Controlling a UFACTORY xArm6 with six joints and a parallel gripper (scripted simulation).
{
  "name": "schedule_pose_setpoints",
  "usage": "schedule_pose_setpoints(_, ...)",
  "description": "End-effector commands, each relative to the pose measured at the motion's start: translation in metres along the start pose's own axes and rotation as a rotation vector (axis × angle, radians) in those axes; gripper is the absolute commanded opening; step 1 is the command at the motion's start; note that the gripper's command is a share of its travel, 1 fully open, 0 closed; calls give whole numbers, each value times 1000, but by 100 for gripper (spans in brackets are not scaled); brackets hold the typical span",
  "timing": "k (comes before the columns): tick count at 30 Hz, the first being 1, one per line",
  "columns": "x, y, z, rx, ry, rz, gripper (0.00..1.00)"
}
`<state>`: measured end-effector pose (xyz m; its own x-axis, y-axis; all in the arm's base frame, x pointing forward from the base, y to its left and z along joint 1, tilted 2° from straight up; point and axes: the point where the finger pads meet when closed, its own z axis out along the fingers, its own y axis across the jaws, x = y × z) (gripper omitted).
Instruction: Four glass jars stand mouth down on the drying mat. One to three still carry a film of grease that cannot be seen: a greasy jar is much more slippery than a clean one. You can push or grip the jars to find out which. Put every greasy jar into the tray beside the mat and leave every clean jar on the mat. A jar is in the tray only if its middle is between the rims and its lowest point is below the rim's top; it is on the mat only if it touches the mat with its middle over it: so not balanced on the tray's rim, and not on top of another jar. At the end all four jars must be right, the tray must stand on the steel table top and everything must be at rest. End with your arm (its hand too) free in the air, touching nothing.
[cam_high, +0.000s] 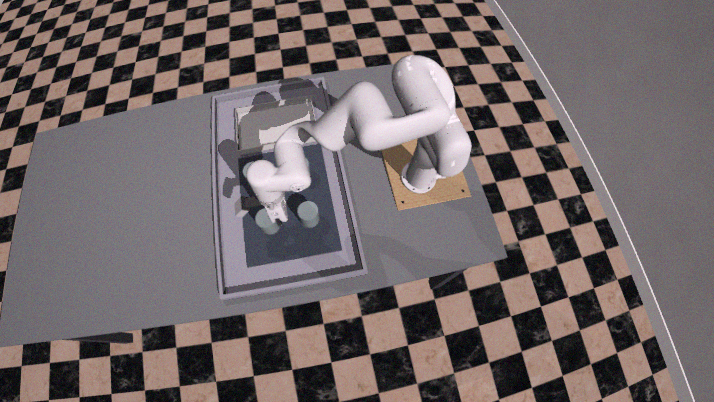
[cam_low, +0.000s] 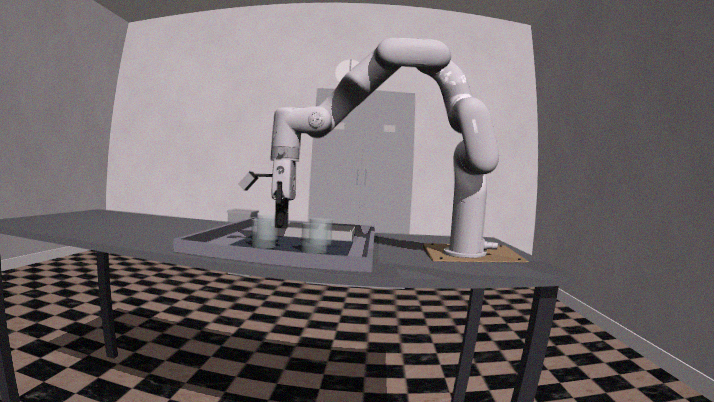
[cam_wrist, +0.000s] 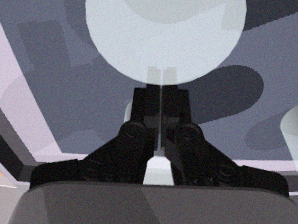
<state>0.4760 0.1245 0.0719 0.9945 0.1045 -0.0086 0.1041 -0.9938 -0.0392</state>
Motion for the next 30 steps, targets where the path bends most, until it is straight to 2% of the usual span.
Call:
schedule_pose_setpoints(1,2,0,-2,1,5,0,0)
schedule_pose_setpoints(30,6,0,-5,1,5,0,0)
